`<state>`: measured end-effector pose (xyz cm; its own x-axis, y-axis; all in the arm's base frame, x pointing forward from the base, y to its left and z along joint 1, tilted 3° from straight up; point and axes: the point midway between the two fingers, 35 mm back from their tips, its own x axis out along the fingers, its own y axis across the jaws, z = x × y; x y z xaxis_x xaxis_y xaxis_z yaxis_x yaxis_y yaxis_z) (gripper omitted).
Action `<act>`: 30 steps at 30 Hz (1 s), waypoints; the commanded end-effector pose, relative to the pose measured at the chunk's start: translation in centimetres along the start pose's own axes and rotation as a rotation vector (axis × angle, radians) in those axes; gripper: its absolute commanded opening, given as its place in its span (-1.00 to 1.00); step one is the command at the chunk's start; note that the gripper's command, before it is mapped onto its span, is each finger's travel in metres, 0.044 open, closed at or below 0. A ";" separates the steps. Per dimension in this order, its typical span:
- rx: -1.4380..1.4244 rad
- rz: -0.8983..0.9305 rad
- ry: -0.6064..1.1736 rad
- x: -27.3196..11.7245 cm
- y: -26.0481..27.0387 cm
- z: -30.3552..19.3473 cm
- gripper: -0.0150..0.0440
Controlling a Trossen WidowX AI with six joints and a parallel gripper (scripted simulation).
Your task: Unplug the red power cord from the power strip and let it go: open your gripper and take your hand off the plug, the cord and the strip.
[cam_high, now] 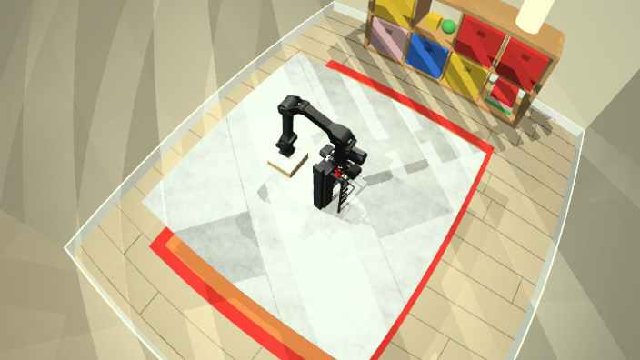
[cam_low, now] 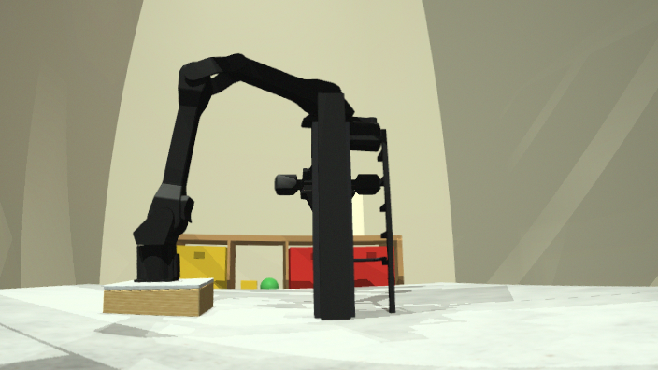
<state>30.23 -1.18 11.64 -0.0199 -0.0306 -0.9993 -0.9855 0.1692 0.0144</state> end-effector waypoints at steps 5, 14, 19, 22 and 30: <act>0.001 -0.003 0.000 0.0 -0.1 0.1 -0.49; 0.001 -0.003 -0.001 0.0 -0.2 1.3 -0.49; 0.000 -0.003 -0.001 0.0 -0.2 2.1 -0.49; 0.000 -0.003 -0.001 0.0 -0.2 2.6 -0.49; -0.001 -0.002 -0.002 -0.1 -0.1 3.9 -0.49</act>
<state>30.54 -0.86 11.52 -0.0332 -0.1080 -0.9936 -0.9769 0.2135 0.0094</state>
